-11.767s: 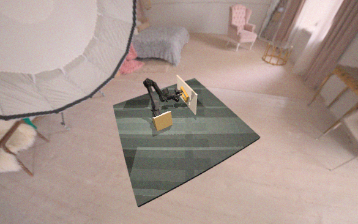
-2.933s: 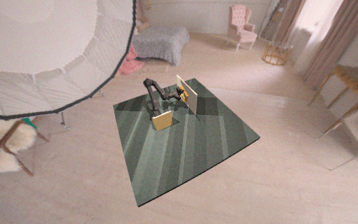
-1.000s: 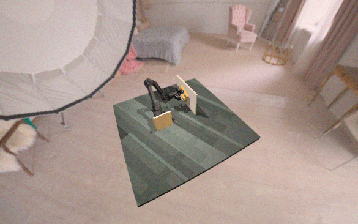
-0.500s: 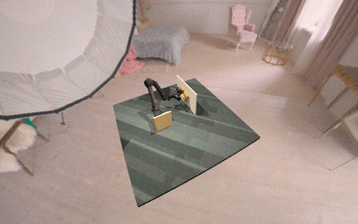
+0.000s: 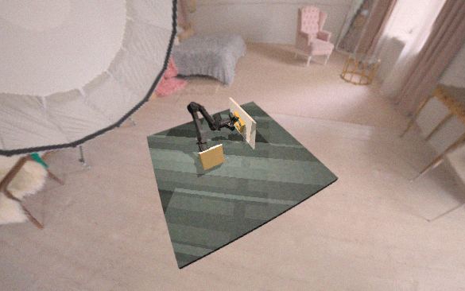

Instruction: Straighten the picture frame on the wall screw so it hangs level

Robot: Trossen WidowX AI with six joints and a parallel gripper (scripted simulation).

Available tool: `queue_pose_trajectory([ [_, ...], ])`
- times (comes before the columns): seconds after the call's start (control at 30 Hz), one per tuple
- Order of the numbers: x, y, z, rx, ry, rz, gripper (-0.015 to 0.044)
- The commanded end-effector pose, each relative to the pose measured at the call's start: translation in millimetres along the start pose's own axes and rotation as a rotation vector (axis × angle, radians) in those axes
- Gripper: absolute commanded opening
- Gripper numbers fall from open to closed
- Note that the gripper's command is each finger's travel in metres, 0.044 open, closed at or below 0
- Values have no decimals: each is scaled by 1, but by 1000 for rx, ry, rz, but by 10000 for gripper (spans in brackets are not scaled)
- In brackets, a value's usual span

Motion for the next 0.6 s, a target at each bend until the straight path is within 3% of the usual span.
queue_pose_trajectory([
  [0.0, 0, 0, 0, 0, 47, -1, 0],
  [0.57, 0, 0, 0, 0, 125, -1, 0],
])
Point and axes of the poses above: the point midway between the two fingers, 35 mm back from their tips, its own y axis back along the fingers, its own x axis across the jaws, z = x × y, the point moved 7 cm from there along y, back along the fingers, and after that the axes turned 6 degrees about y, right-handed, at the moved point
